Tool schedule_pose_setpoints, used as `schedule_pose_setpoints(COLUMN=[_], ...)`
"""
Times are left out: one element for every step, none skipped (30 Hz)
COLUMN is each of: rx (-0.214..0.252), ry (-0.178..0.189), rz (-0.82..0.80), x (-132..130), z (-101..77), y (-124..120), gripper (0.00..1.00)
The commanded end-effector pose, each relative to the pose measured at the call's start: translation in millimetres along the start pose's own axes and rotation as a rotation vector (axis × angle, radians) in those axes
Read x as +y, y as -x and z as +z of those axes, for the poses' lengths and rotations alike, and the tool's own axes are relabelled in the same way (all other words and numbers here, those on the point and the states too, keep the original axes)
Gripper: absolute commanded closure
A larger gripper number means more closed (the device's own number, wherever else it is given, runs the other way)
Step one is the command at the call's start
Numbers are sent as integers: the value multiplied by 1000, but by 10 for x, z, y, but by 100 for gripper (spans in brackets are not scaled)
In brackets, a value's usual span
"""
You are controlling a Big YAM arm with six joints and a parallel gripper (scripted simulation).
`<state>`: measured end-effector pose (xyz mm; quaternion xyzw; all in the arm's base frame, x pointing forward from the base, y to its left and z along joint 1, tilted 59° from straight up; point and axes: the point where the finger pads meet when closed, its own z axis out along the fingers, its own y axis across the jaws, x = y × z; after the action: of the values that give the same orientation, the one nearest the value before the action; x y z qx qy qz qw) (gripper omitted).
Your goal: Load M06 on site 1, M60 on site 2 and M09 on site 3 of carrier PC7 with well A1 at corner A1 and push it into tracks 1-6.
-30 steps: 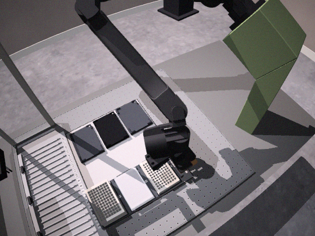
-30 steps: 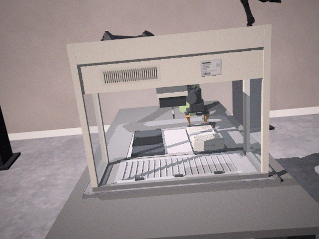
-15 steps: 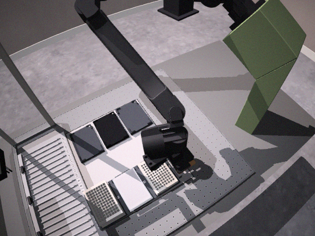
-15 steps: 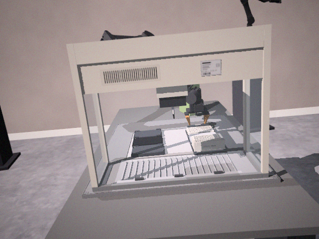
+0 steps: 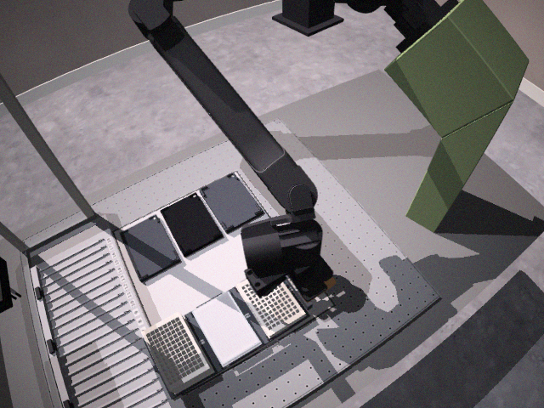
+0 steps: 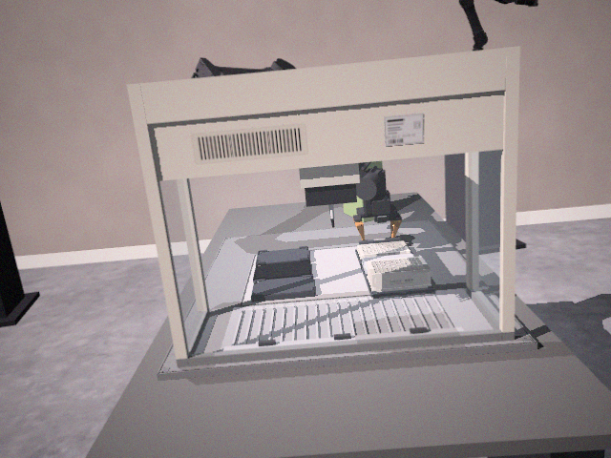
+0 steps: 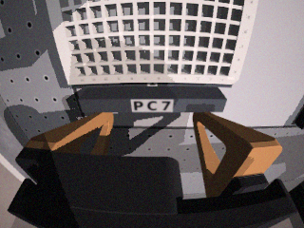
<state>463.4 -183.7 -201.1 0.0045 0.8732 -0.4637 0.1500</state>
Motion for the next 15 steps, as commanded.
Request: schedule_pose_setpoints(rx=[-73, -73, -73, -72, -73, -73, -73, -73, -73, -76, -73, -71, -71, -73, -73], ry=[0, 0, 0, 0, 0, 0, 0, 0, 0, -2, -1, 0, -1, -1, -1], rz=[53, 54, 54, 54, 55, 56, 57, 57, 57, 62, 59, 56, 57, 60, 61], x=[-23, -23, -23, -23, -24, -24, -25, -25, -25, -30, -26, -24, -25, -27, -27], z=[-170, -170, -171, -171, -172, -172, -172, -172, -172, -174, -174, -174, -174, -175, -176], y=[411, 416, 419, 422, 427, 432, 435, 435, 435, 450, 446, 443, 448, 457, 462], gripper=[20, 20, 20, 20, 20, 20, 20, 20, 20, 20, 20, 20, 20, 20, 20])
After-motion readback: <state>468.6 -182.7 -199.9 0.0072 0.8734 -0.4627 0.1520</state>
